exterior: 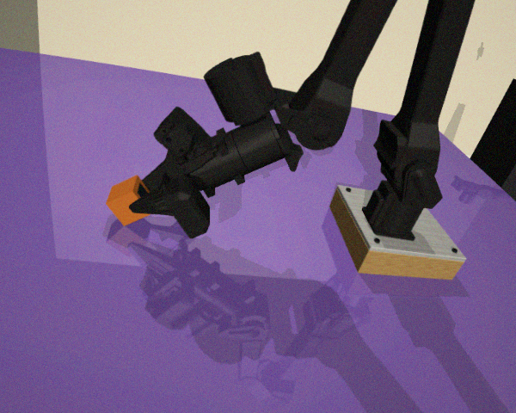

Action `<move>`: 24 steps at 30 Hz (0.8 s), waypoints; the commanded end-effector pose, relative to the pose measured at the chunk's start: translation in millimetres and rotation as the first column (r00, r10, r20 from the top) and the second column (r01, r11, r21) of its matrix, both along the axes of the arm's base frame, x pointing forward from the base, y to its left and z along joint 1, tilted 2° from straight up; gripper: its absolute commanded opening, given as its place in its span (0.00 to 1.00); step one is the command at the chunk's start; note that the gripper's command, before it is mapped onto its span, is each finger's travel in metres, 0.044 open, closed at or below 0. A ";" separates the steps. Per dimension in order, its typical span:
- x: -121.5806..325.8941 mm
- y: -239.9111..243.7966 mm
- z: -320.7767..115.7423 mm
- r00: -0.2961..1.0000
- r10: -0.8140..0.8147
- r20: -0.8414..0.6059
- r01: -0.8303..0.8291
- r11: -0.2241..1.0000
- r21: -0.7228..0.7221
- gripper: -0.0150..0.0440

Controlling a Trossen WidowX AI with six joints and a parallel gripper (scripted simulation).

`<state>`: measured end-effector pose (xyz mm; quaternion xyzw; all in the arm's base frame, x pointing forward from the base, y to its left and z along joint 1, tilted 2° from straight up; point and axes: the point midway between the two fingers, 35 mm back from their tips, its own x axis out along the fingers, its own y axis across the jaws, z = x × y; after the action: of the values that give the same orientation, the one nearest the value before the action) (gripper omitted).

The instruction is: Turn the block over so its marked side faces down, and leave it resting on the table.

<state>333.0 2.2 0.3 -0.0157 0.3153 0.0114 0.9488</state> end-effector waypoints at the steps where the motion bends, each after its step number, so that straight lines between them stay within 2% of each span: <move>1: -8.5 0.6 -4.4 1.000 0.007 0.027 -0.007 1.000 0.001 0.25; 12: -16.5 0.5 2.4 0.992 0.010 0.127 -0.011 1.000 0.002 0.25; 24: -16.6 0.6 2.6 0.992 0.010 0.129 -0.011 1.000 0.002 0.25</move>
<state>316.5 2.0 2.7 -0.0160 0.2543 0.0131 0.9669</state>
